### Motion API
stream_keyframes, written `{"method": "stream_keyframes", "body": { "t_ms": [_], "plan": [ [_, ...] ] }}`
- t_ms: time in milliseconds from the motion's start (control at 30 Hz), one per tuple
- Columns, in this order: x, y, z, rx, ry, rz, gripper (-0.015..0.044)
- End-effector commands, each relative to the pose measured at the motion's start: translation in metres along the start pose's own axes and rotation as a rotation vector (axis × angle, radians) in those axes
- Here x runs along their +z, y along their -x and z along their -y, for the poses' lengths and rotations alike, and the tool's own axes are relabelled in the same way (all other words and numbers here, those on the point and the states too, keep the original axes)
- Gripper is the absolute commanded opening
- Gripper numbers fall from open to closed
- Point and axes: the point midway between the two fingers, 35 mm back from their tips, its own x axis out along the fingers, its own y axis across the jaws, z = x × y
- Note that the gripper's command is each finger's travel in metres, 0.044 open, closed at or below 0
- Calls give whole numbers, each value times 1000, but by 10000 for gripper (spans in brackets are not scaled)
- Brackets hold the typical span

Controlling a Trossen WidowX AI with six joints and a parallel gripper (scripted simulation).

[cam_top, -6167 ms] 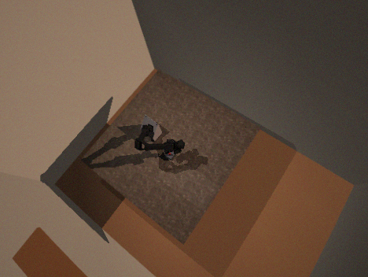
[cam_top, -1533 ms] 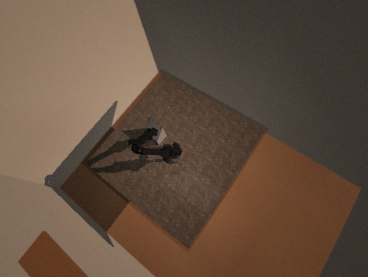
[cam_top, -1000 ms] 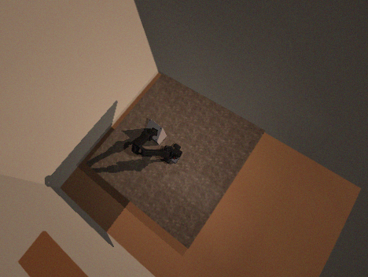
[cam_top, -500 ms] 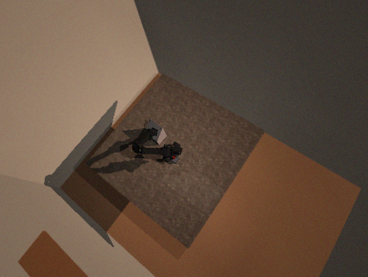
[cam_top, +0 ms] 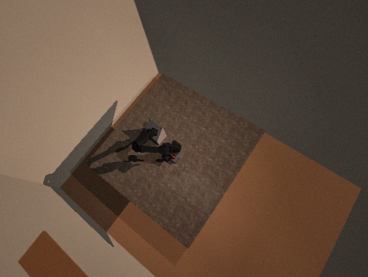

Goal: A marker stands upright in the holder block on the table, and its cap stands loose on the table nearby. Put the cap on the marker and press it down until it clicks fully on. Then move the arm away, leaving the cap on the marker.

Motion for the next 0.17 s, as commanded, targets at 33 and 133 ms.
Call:
{"method": "stream_keyframes", "body": {
  "t_ms": [33,133],
  "plan": [
    [0,0,0,3,-5,-2,341],
    [0,0,0,3,-5,-2,420]
  ]
}}
